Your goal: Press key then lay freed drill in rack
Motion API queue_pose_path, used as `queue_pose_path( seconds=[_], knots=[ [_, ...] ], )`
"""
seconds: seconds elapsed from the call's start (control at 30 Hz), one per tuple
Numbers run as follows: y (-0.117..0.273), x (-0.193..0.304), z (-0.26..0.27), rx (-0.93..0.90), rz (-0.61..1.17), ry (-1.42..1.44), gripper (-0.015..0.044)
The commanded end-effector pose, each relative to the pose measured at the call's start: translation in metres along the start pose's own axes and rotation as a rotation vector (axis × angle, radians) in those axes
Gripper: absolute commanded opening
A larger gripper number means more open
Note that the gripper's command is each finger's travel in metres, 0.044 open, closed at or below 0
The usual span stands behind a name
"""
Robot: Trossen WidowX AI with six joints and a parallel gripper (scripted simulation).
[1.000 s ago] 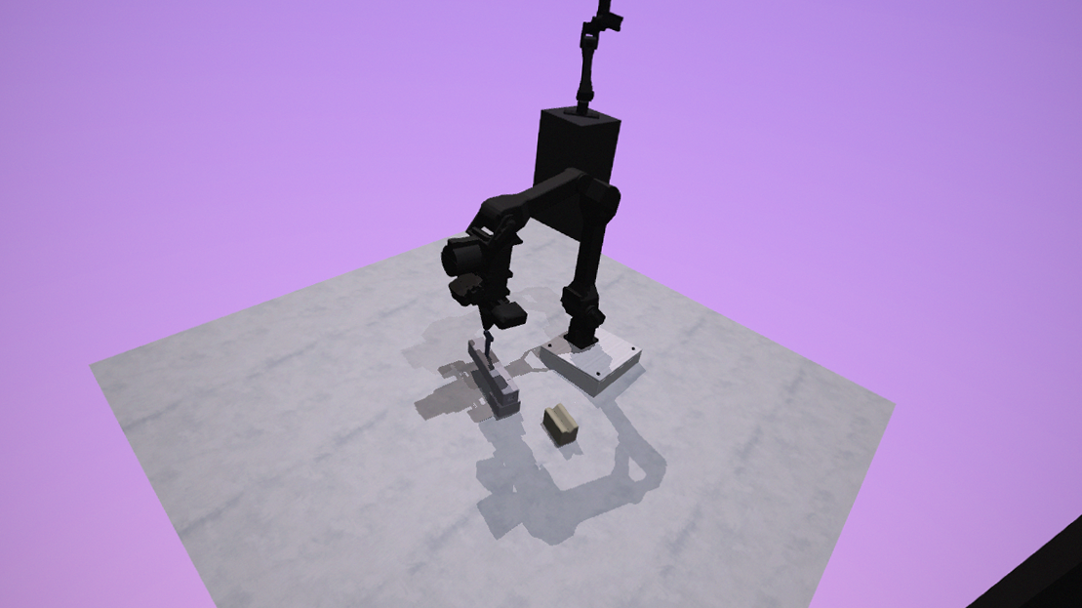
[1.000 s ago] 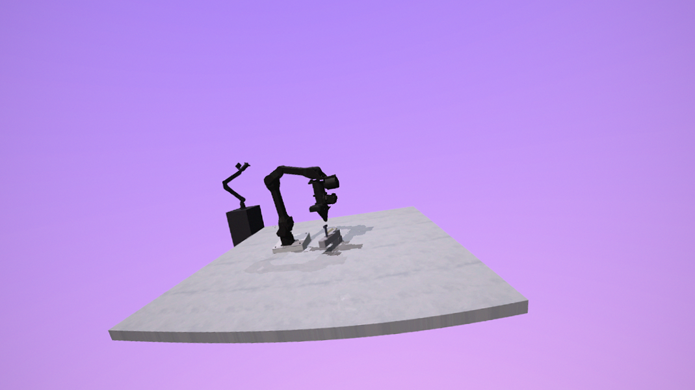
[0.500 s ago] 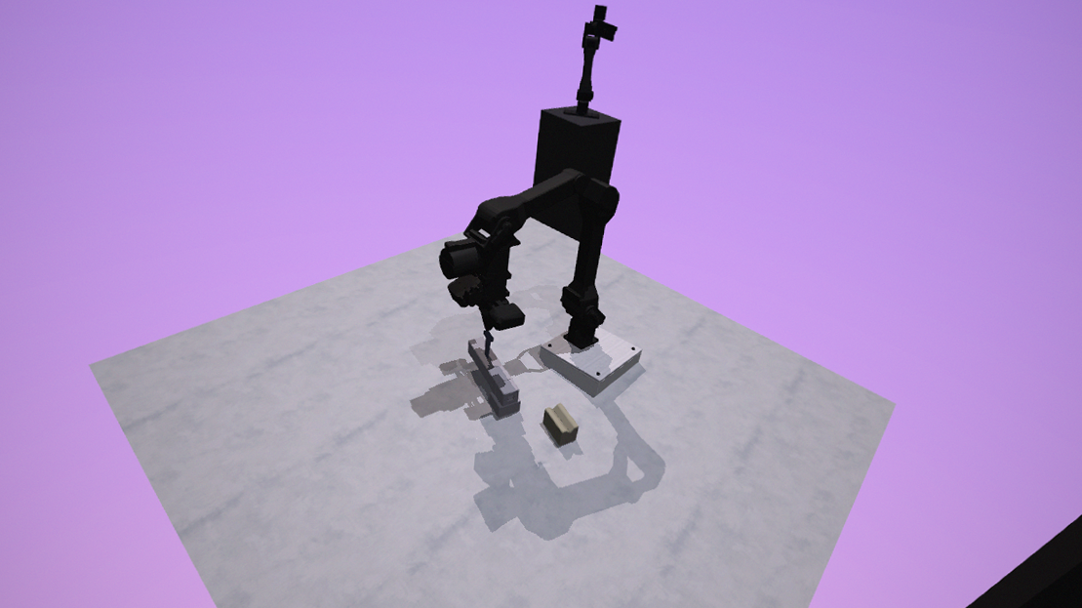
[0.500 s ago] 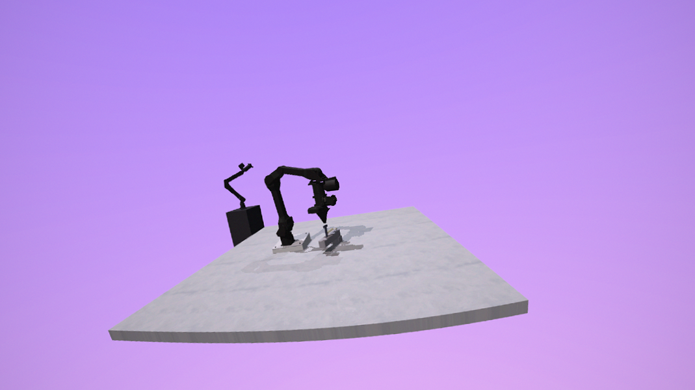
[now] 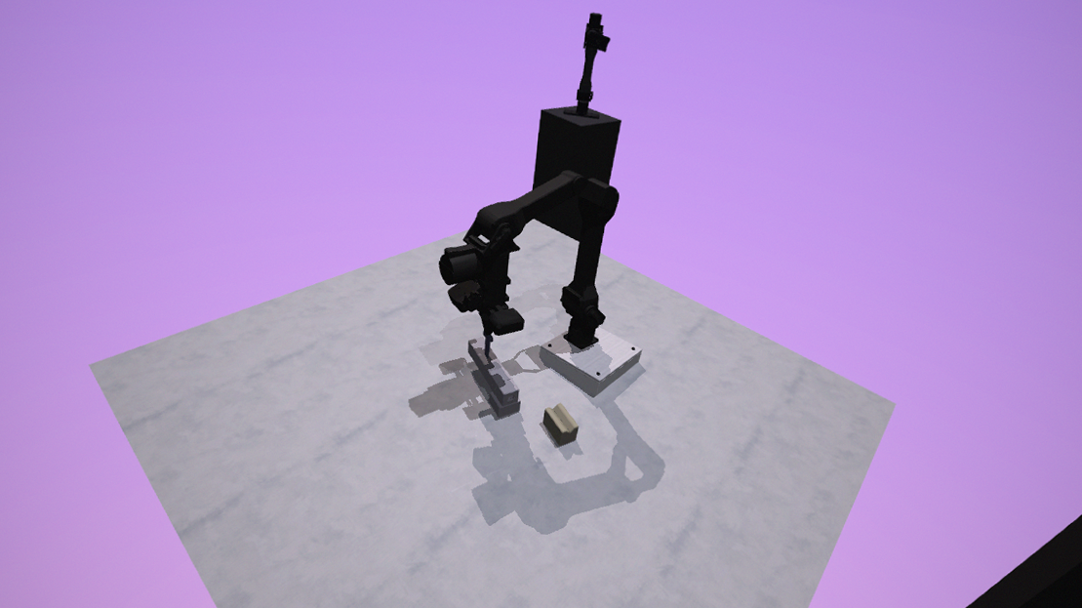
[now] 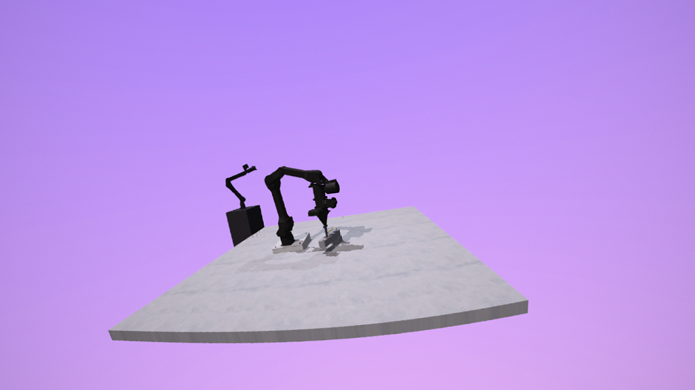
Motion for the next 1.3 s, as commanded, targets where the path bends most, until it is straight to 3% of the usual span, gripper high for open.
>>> queue_pose_path(
  seconds=[0.0, 1.27],
  knots=[
    [-0.004, 0.000, 0.000, -0.002, 0.010, -0.004, 0.0000],
    [-0.017, 0.004, -0.001, -0.002, 0.011, -0.004, 0.0000]
  ],
)
Point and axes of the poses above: the point midway between the two fingers, 35 mm back from their tips, its own y axis back along the fingers, its own z axis across the jaws, x = y × z, the point moved 3 cm from there along y, back along the fingers, and after that the axes turned 13 degrees about -y, right-handed, at the moved point
